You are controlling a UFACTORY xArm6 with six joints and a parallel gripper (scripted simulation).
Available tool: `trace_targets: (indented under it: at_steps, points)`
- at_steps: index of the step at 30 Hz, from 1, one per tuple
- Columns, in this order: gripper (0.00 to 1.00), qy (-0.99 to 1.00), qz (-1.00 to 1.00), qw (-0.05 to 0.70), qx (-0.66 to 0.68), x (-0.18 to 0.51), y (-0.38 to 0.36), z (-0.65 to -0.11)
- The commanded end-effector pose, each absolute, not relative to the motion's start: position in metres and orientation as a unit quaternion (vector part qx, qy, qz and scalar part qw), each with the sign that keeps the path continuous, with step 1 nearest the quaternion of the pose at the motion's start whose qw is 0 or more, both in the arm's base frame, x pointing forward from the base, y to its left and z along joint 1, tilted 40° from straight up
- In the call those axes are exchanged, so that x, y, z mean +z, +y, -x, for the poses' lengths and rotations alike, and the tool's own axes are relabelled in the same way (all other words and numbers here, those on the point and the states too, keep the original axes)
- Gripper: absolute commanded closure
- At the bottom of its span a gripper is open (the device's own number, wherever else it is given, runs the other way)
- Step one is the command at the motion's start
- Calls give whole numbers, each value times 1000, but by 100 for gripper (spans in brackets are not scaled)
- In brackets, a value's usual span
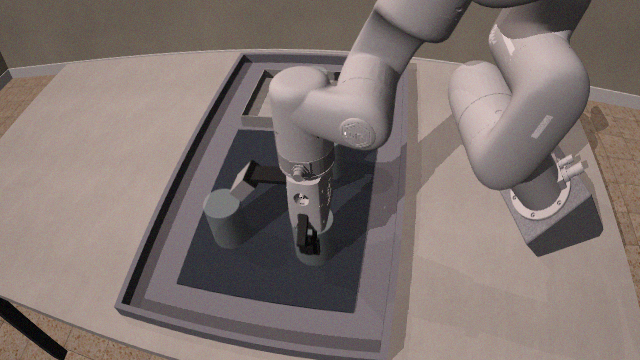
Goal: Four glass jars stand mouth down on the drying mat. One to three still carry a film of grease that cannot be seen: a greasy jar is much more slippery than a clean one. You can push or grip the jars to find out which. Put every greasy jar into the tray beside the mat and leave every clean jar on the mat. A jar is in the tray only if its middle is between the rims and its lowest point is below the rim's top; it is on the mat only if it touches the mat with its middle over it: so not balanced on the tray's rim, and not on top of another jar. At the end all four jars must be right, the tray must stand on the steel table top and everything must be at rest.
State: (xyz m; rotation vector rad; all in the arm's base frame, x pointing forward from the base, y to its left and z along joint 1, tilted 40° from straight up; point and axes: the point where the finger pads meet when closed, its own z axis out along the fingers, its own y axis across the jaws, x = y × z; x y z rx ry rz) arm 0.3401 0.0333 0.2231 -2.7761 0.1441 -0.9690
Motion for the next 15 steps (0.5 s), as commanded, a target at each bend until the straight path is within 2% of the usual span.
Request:
trace_targets:
  at_steps: [1,15]
  points:
    - [23,49,938,99,-329,224,33,-341]
    - [26,49,938,99,-329,224,33,-341]
